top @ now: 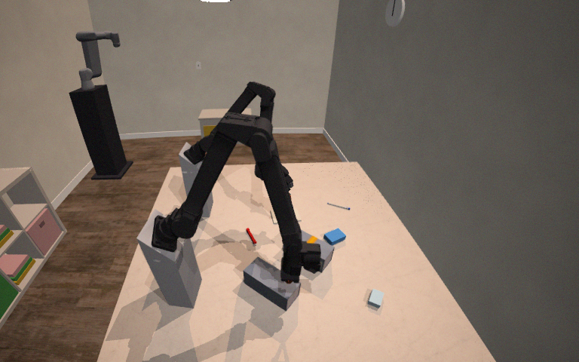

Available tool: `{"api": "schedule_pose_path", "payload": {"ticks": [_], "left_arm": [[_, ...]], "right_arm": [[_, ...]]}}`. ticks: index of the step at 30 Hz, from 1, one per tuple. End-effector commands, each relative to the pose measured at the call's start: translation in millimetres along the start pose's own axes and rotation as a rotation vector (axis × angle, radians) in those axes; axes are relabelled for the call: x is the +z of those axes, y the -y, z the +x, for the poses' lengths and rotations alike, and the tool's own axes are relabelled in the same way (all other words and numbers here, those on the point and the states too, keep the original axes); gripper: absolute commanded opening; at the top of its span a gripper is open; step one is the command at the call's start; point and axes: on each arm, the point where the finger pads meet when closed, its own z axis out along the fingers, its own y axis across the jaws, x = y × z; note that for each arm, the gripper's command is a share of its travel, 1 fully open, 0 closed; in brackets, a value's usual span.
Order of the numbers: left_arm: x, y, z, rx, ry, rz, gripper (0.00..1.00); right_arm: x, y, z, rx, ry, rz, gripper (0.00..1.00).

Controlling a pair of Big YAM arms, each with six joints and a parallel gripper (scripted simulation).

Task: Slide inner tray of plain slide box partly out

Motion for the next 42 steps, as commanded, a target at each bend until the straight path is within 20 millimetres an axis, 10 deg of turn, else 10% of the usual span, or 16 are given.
{"api": "schedule_pose_path", "payload": {"ticks": [1, 5, 27, 29, 31, 42], "left_arm": [[22.3, 35.8, 2.4, 0.08, 0.057, 0.051, 0.0], [25.4, 54.0, 6.6, 0.103, 0.077, 0.076, 0.0], [7.6, 290.7, 73.0, 0.303, 0.279, 0.4, 0.0], [42.9, 272.4, 74.7, 0.308, 0.296, 0.339, 0.0], [34.8, 315.2, 94.6, 0.297, 0.261, 0.439, 0.0], [68.3, 348.3, 119.2, 0.311, 0.28, 0.469, 0.0]], "right_arm": [[1.4, -5.2, -4.9, 0.003, 0.004, -0.009, 0.0], [1.4, -5.2, -4.9, 0.003, 0.004, -0.009, 0.0], [1.4, -5.2, -4.9, 0.003, 0.004, -0.009, 0.0], [1.4, -5.2, -4.9, 0.003, 0.004, -0.009, 0.0], [1.4, -5.2, -4.9, 0.003, 0.004, -0.009, 0.0], [1.4, -5.2, -4.9, 0.003, 0.004, -0.009, 0.0]]}}
